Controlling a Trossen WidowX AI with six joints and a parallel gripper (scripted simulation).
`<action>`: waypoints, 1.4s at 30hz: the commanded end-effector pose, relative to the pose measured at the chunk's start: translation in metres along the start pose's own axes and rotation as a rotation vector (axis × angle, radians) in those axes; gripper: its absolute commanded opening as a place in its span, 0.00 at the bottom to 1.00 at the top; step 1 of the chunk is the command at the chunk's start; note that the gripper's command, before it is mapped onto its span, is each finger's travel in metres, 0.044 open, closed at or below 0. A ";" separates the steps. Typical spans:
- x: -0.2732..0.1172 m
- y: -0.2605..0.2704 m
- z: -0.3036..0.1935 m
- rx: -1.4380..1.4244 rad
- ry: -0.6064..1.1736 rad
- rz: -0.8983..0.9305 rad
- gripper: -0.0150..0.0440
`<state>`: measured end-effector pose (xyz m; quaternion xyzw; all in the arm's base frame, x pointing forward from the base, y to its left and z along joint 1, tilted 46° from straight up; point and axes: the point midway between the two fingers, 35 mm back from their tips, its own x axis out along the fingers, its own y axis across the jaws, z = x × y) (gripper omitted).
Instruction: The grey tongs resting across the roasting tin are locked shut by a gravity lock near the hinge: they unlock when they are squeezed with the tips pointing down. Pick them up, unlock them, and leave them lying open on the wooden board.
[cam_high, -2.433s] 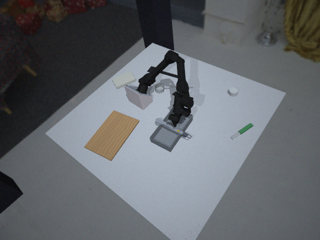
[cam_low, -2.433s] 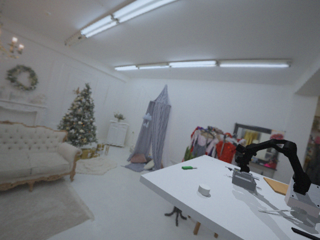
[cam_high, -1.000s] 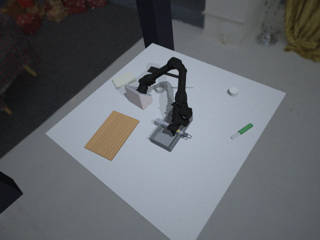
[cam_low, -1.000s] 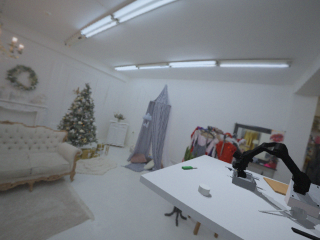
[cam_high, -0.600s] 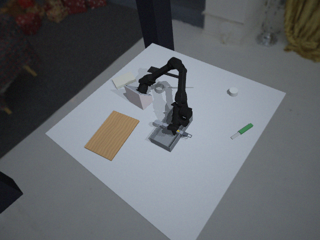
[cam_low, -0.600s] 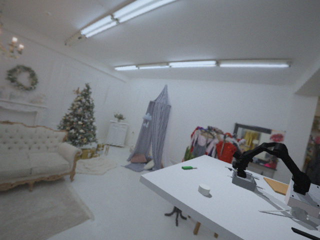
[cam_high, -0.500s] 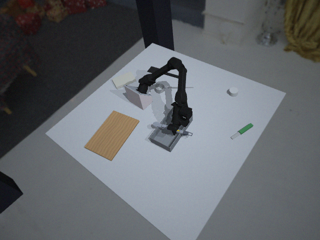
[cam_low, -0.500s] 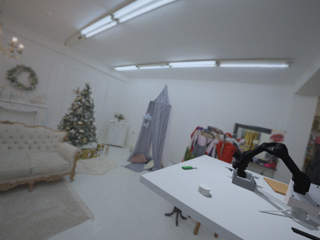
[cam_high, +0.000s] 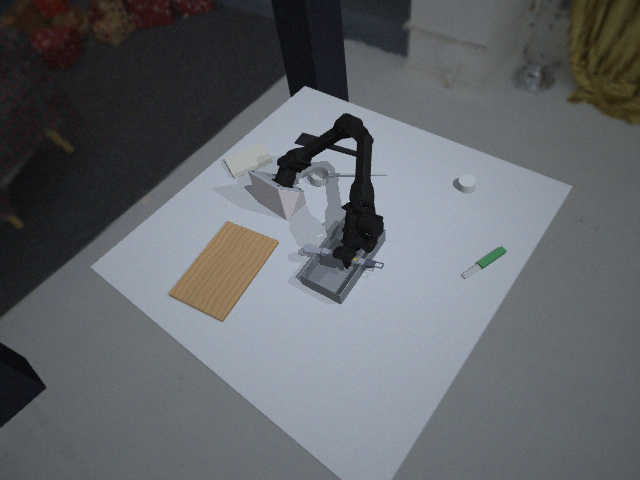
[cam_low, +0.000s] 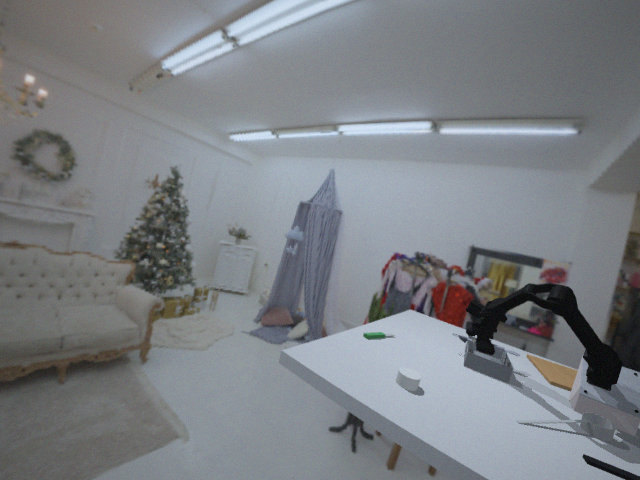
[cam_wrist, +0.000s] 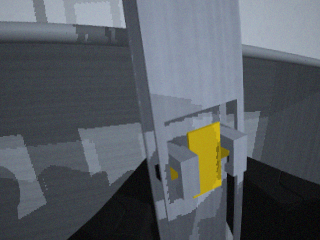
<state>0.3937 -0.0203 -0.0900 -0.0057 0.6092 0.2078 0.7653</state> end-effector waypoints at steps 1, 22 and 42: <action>-0.036 -0.024 0.006 0.001 -0.021 -0.018 0.00; -0.057 -0.036 0.004 0.032 0.001 0.064 0.00; -0.054 -0.035 0.008 0.170 0.043 0.363 0.00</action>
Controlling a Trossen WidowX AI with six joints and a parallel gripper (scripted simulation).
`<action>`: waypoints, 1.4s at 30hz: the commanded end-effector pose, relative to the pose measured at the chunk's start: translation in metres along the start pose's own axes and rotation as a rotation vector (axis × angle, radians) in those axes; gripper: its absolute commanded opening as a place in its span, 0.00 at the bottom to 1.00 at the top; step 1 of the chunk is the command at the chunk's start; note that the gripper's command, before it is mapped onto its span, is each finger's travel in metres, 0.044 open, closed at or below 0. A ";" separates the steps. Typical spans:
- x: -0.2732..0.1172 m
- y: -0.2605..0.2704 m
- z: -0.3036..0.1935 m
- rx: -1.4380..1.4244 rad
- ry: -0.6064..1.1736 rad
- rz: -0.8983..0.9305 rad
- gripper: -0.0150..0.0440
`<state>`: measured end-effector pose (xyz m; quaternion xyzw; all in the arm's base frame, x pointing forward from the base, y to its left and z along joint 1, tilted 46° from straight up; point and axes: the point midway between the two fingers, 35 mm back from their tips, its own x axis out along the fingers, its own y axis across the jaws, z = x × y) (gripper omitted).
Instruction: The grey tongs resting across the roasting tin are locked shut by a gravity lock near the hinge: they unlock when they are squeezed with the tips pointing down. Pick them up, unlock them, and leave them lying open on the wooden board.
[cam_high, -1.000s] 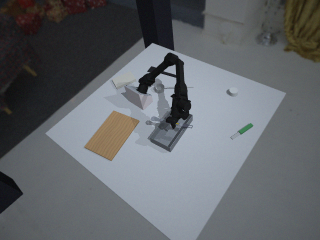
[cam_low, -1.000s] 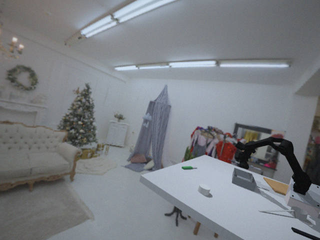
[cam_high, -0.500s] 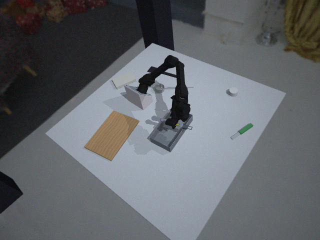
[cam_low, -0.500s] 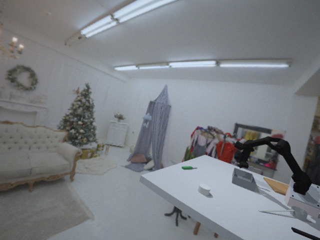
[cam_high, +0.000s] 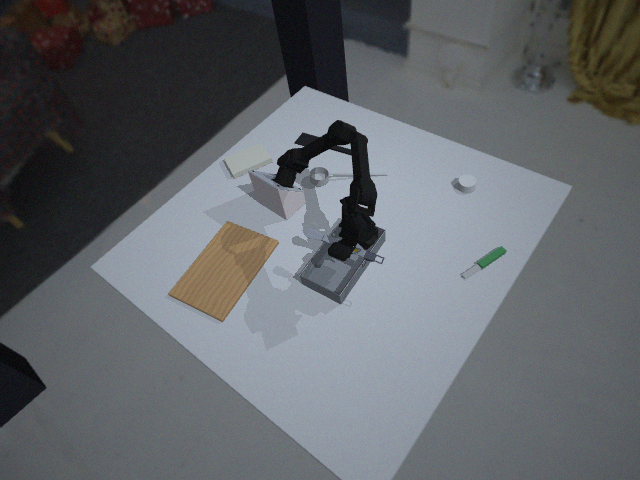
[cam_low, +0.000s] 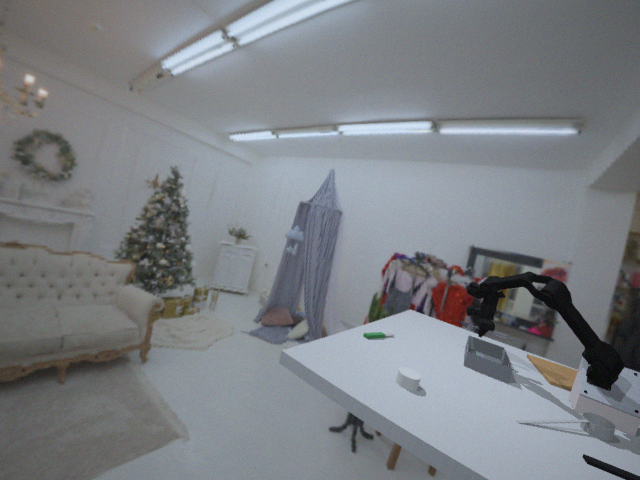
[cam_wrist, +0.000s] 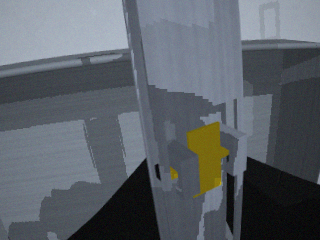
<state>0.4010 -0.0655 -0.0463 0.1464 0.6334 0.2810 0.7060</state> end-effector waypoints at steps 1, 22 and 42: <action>-0.001 -0.001 0.002 0.023 -0.001 0.054 0.00; -0.007 -0.017 -0.006 0.158 0.008 0.164 0.00; -0.028 -0.143 -0.117 0.612 0.045 0.132 0.00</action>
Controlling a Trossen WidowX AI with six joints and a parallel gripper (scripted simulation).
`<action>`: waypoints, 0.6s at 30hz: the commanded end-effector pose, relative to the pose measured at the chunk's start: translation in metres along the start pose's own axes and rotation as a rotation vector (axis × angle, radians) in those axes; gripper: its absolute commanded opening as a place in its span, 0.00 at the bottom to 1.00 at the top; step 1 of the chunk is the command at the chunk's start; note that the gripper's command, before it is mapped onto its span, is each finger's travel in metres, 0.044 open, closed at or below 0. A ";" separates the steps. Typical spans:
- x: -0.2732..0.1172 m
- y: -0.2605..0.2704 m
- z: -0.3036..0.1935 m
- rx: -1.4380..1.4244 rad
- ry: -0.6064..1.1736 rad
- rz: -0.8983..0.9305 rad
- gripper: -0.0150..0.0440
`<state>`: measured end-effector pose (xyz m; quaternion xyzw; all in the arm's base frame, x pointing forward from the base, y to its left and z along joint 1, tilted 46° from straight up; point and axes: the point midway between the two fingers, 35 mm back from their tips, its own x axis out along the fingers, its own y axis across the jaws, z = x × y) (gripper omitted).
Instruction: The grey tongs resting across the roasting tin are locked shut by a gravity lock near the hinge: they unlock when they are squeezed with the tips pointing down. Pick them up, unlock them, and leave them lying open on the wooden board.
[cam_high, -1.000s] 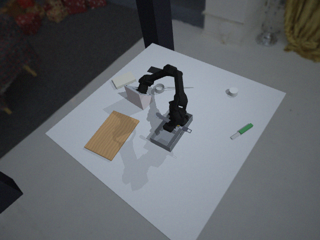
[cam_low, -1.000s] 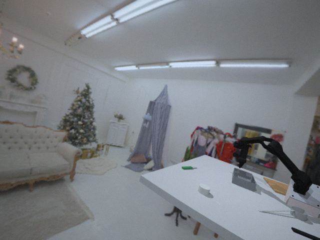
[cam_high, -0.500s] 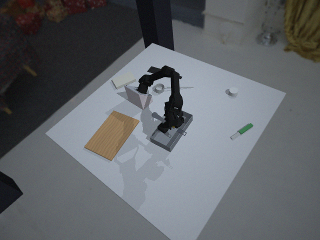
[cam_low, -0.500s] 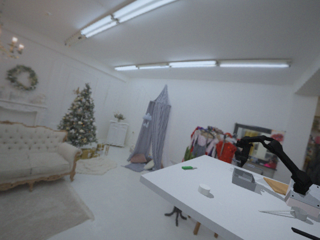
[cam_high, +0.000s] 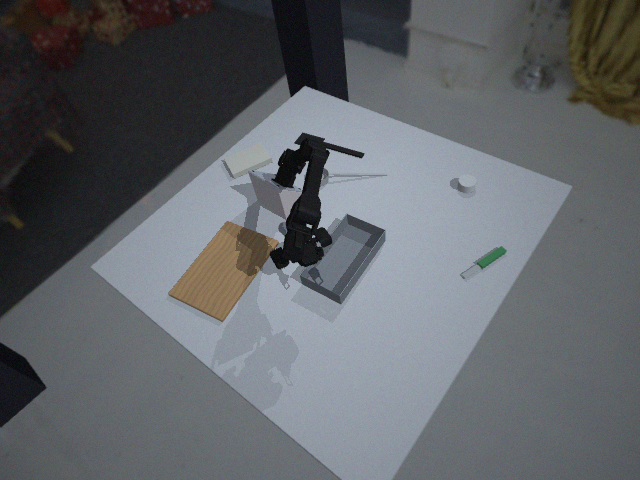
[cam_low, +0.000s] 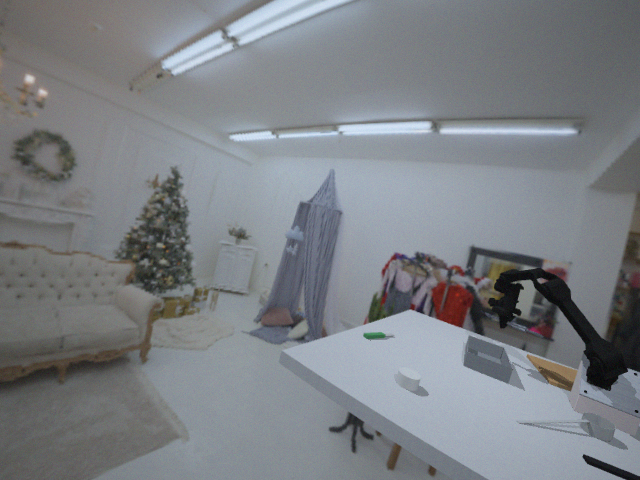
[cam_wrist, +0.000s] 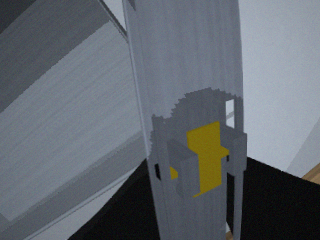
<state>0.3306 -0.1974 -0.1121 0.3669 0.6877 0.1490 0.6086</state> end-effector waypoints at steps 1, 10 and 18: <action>-0.005 -0.030 -0.011 0.090 0.003 0.000 0.00; -0.012 -0.090 -0.043 0.275 0.012 0.018 0.00; -0.016 -0.110 -0.060 0.352 0.009 0.010 0.00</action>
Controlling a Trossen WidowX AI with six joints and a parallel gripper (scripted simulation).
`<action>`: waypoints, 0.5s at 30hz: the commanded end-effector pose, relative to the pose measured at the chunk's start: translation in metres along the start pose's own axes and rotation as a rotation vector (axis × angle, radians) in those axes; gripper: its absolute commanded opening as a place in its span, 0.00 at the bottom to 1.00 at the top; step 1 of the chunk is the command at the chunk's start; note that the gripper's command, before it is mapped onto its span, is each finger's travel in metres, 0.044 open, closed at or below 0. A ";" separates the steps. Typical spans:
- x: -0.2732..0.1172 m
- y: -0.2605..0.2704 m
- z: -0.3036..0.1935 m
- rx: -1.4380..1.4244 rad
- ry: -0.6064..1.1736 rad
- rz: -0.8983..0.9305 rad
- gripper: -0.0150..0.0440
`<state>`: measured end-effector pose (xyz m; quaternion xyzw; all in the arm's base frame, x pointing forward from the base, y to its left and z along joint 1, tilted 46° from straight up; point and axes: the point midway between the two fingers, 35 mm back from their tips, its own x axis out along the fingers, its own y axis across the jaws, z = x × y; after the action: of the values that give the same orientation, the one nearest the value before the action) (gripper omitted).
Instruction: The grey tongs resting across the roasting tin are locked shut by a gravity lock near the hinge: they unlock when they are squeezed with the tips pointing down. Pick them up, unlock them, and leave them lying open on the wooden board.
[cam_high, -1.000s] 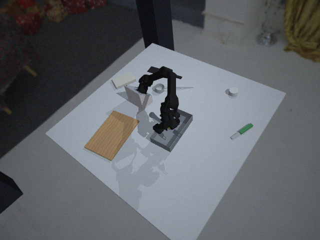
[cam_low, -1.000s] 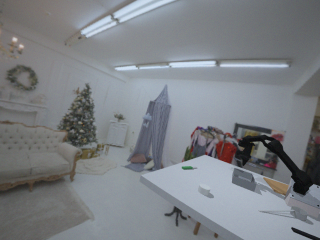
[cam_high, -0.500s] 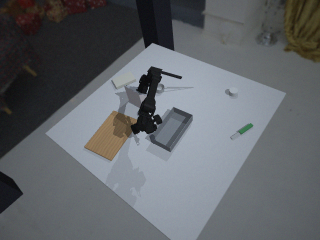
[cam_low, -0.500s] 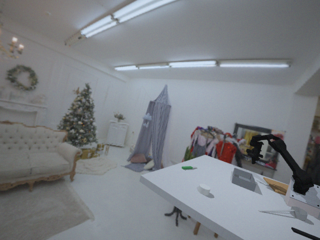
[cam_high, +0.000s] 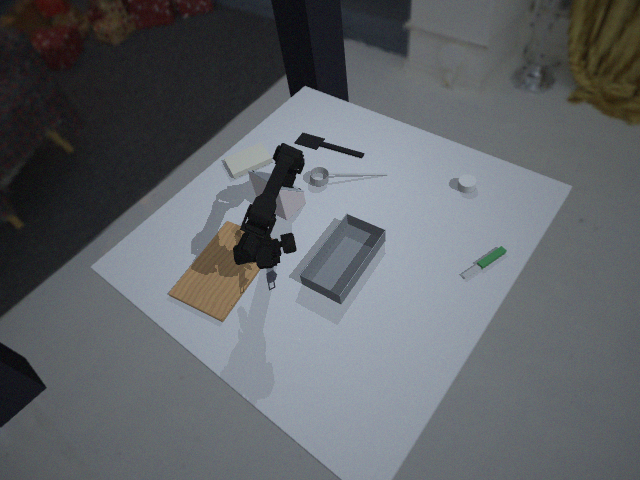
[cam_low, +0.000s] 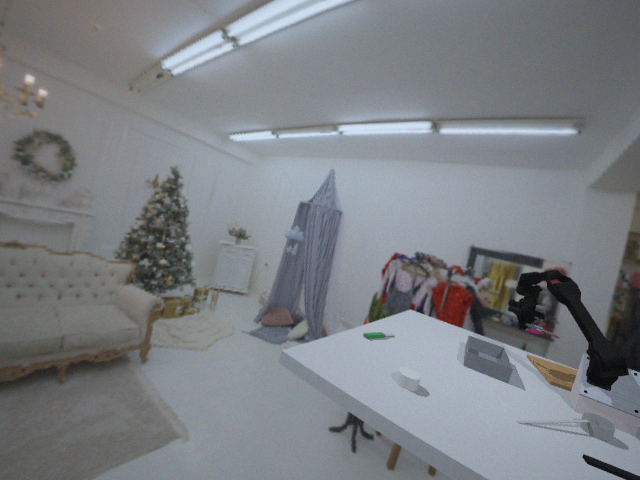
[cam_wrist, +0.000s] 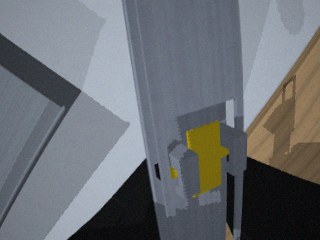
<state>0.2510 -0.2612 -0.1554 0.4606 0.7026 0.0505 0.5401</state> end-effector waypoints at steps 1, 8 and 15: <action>-0.005 -0.021 -0.008 0.069 -0.006 -0.010 0.00; -0.011 -0.068 -0.033 0.221 -0.013 -0.022 0.00; -0.013 -0.113 -0.063 0.383 -0.016 -0.026 0.00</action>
<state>0.1532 -0.3059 -0.1784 0.5312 0.7012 -0.0728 0.4700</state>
